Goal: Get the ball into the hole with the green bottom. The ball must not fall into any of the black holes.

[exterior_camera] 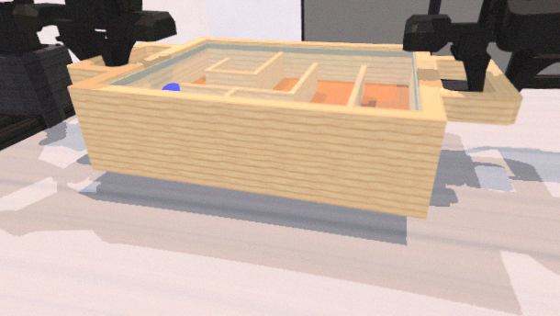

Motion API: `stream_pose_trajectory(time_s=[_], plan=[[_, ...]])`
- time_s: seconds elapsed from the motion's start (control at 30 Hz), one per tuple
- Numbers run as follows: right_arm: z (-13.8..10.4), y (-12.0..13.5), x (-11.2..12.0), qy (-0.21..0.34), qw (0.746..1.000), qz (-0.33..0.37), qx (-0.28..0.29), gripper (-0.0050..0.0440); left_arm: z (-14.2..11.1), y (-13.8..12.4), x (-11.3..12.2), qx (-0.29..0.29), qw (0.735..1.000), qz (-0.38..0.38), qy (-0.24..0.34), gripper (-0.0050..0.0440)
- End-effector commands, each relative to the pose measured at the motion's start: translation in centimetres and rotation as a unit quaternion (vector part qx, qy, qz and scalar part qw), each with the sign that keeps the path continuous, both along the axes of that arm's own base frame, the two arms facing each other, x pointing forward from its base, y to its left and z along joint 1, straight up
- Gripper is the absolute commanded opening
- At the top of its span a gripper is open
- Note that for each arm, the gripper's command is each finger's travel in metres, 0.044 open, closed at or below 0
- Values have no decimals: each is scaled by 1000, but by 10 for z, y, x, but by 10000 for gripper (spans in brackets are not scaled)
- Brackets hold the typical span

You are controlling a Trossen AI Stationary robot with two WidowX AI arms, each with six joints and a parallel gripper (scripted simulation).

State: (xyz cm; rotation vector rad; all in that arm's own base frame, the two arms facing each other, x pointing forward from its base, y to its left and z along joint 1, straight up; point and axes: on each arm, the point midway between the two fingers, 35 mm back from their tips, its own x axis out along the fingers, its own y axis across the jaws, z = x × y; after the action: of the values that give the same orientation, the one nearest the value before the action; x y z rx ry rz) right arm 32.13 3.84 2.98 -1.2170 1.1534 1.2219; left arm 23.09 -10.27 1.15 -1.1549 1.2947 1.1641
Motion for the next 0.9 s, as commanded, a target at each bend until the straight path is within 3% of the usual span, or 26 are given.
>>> stream_pose_trajectory(time_s=[0.0, 0.5, 0.87], plan=[[1, 0, -2, 0, 1000, 0, 5, 20, 2, -1, 1, -5, 1000, 0, -4, 20], [2, 3, -1, 1, 999, -1, -34, 20, -1, -4, 1, 33, 999, -1, -9, 20], [9, 2, 0, 16, 1000, 0, -17, 20, -7, -2, 0, 15, 1000, 0, -22, 20]])
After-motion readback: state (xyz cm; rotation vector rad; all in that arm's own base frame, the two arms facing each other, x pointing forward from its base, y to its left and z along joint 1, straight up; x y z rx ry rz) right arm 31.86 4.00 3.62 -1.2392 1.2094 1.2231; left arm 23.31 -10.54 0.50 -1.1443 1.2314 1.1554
